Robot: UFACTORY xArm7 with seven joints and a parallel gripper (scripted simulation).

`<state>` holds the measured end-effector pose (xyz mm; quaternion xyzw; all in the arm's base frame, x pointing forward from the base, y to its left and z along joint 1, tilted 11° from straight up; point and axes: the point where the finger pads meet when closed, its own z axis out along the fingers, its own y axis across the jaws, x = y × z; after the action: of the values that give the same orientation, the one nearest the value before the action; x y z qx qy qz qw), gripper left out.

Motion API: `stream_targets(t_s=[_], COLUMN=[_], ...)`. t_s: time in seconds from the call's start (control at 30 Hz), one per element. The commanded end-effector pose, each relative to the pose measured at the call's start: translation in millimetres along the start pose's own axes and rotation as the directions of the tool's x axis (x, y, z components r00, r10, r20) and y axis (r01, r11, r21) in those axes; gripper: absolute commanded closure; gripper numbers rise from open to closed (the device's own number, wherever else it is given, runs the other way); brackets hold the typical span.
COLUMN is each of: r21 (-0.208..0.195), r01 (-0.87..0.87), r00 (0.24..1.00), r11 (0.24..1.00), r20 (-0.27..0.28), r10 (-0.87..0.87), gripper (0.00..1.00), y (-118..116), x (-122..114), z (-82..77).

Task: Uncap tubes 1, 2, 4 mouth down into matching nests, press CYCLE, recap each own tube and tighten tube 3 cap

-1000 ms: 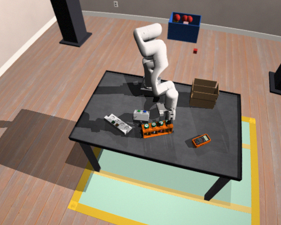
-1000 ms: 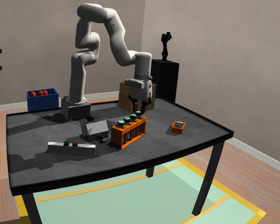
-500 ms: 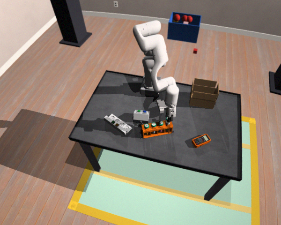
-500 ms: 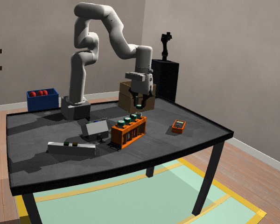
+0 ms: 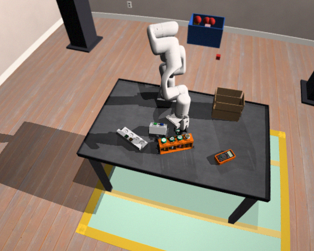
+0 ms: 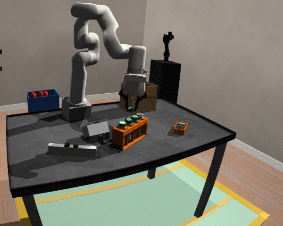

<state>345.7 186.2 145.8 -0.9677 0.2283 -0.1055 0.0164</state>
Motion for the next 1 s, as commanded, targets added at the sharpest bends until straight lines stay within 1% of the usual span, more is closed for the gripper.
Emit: stream_targets(t_s=[0.0,0.1,0.5,0.57,0.7,0.97], r21=[0.035,0.035,0.035,0.035,0.034,0.034], r01=[0.123,0.123,0.123,0.123,0.123,0.123], r00=[0.991,0.991,0.991,0.991,0.991,0.991], r11=[0.992,0.992,0.992,0.992,0.992,0.992], r20=[0.042,0.042,0.041,0.041,0.041,0.041], r10=[-0.124,-0.124,-0.124,-0.124,-0.124,-0.124], gripper=[1.00,1.00,1.00,1.00,1.00,1.00], y=[16.7,35.0,91.1,91.1,115.4,153.6], x=[18.1,35.3,88.0,88.0,110.9,146.7], z=[-0.3,0.9,5.0,5.0,6.7,9.5])
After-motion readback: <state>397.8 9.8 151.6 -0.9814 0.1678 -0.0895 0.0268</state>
